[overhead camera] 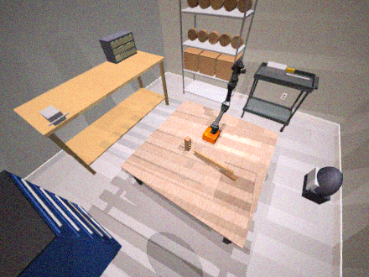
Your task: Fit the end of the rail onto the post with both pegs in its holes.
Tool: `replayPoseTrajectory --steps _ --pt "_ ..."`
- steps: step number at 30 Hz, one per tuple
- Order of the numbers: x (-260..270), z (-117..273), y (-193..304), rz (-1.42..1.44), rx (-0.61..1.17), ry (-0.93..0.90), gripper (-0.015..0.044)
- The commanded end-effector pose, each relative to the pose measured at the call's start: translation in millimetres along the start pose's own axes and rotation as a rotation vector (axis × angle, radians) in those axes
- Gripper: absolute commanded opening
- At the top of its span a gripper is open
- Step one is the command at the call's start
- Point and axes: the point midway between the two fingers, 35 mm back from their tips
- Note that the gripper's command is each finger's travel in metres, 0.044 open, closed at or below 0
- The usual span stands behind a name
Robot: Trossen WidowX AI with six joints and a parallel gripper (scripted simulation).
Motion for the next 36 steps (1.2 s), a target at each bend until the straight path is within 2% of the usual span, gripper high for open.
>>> replayPoseTrajectory --steps 1,2,11,22,29,36 --pt "2.4 0.1 1.1 0.001 0.002 -0.006 0.0426" --pt "9.5 0.6 4.5 0.004 0.007 -0.023 0.0440" --pt "123.8 23.4 79.7 0.048 0.156 -0.305 0.0440" --pt "235.3 89.5 166.5 0.112 0.356 -0.639 0.0440" --pt "300.6 156.4 218.6 0.151 0.470 -0.882 0.0440" --pt "359.1 249.2 272.2 0.170 0.630 -1.143 0.0440"
Point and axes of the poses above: the point midway between the two fingers, 35 mm back from their tips, its own z axis back along the fingers, its own x axis across the jaws, y = z × x, and after that the axes turned 7 degrees about -z, right-handed
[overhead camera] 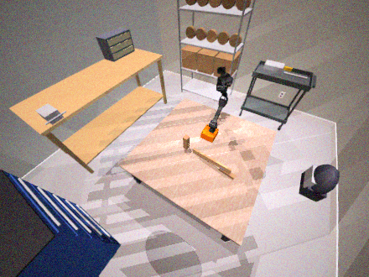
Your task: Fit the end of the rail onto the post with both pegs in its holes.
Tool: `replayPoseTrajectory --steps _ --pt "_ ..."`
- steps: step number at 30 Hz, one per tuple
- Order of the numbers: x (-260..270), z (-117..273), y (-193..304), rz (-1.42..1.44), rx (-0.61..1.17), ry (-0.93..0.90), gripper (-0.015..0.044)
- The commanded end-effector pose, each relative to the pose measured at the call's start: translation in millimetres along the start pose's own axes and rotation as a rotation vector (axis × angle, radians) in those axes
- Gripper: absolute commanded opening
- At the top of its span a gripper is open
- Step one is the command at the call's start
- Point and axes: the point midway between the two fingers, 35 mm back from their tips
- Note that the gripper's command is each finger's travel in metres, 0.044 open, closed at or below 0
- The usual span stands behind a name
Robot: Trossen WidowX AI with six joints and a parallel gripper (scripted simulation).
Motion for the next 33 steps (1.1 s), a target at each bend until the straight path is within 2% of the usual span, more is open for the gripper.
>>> replayPoseTrajectory --steps 1,8,16,24,33 --pt "57.0 -13.9 31.0 0.013 0.074 -0.148 0.0440" --pt "164.3 -18.2 88.6 0.031 0.216 -0.433 0.0440" --pt "282.7 13.8 149.9 0.051 0.373 -0.777 0.0440" --pt "386.2 83.4 201.6 0.069 0.524 -1.143 0.0440" --pt "471.3 201.6 242.3 0.085 0.692 -1.600 0.0440"
Point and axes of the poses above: the point midway between the two fingers, 35 mm back from their tips, its own z axis back along the fingers, its own x axis across the jaws, y = z × x, and after that the axes turned 7 degrees about -z, right-handed
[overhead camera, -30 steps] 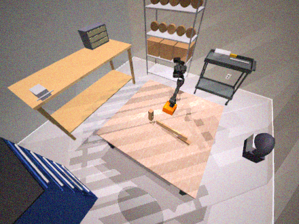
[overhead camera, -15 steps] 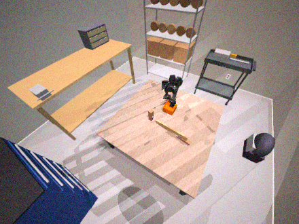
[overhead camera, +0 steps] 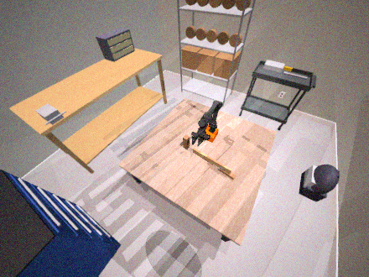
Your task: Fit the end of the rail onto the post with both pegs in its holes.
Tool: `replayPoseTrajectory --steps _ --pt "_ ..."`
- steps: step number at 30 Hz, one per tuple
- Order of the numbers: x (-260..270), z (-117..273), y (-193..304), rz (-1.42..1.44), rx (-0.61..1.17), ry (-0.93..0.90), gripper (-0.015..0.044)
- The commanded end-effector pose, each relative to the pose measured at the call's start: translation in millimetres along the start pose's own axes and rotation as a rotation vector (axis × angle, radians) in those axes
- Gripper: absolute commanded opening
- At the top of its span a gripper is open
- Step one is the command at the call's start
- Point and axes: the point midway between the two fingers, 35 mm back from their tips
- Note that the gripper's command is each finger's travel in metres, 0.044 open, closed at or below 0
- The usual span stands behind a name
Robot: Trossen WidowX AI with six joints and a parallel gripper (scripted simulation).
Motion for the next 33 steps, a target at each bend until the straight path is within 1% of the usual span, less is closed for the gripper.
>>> replayPoseTrajectory --steps 1,7,12,14,20,33 --pt "49.7 -30.7 17.3 0.021 0.065 -0.188 0.0440" --pt "137.8 -60.3 49.5 0.052 0.181 -0.522 0.0440" --pt "208.2 -62.4 75.6 0.077 0.273 -0.803 0.0440" --pt "225.0 -60.0 81.7 0.083 0.296 -0.875 0.0440" --pt "227.8 -60.4 82.7 0.084 0.299 -0.884 0.0440" --pt "242.6 -74.4 87.7 0.084 0.298 -0.884 0.0440"
Point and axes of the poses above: the point midway between the two fingers, 35 mm back from their tips, its own z axis back along the fingers, its own x axis across the jaws, y = z × x, and after that the axes turned 7 degrees about -z, right-handed
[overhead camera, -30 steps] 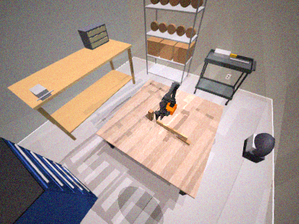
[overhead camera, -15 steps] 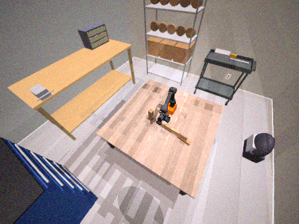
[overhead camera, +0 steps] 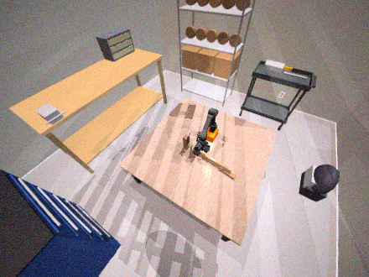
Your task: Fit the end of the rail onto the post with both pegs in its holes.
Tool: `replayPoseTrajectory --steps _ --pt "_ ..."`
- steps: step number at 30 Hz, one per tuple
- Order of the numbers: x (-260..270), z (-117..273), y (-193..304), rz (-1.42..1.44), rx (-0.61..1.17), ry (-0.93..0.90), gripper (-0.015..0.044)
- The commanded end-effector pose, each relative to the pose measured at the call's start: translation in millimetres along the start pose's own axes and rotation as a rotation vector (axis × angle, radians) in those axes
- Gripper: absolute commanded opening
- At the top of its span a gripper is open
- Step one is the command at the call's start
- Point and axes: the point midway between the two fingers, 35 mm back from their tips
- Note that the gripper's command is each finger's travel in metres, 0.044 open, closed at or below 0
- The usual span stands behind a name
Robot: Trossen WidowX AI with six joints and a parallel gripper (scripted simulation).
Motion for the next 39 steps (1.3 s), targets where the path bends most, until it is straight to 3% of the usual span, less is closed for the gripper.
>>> replayPoseTrajectory --steps 1,32,39 --pt "3.1 -9.1 0.2 0.004 0.000 -0.014 0.0440" --pt "5.5 -55.9 -0.9 0.004 0.000 -0.015 0.0440" --pt "5.5 -55.9 -0.9 0.004 0.000 -0.015 0.0256"
Point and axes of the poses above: the point midway between the two fingers, 35 mm back from their tips, its own z axis back along the fingers, its own x axis across the jaws, y = z × x, and after that the axes turned 7 degrees about -z, right-handed
